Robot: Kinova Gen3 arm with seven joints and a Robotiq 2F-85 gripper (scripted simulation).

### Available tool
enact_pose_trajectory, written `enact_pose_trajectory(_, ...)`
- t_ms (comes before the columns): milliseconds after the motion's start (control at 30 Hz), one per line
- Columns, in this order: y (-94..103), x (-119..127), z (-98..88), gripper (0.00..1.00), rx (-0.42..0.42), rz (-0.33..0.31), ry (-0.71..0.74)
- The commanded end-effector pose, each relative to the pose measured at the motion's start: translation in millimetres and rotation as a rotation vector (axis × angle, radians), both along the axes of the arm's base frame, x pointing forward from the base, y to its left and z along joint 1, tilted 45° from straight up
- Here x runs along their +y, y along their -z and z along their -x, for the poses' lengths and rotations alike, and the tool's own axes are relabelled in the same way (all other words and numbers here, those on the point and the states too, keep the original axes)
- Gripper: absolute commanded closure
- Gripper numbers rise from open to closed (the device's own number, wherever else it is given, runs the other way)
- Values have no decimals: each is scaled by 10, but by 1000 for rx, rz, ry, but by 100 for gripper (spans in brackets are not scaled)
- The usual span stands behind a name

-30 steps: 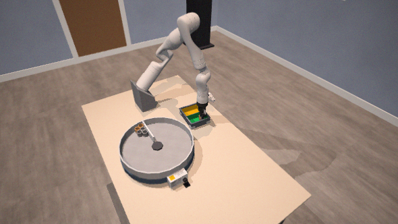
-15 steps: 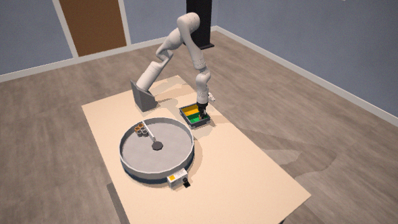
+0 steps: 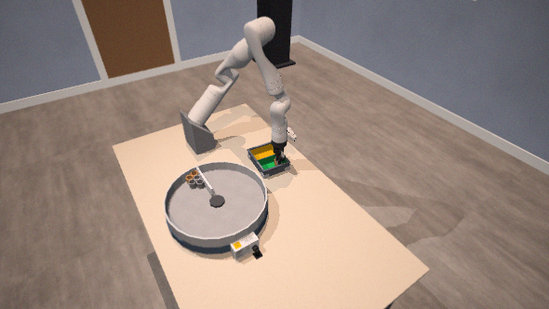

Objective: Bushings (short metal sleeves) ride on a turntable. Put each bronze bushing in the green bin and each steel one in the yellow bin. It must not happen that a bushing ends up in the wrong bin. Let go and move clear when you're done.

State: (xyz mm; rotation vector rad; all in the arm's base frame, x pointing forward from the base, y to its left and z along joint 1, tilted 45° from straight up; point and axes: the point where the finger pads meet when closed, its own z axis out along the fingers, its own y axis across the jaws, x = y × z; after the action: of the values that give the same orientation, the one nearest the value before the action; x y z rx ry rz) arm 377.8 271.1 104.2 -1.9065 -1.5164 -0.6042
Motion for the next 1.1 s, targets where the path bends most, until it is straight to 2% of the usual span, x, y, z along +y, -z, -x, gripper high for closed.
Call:
enact_pose_trajectory(0,-18,-21,-4,84,3,0,3)
enact_pose_trajectory(1067,-78,-82,-7,84,7,-1,5)
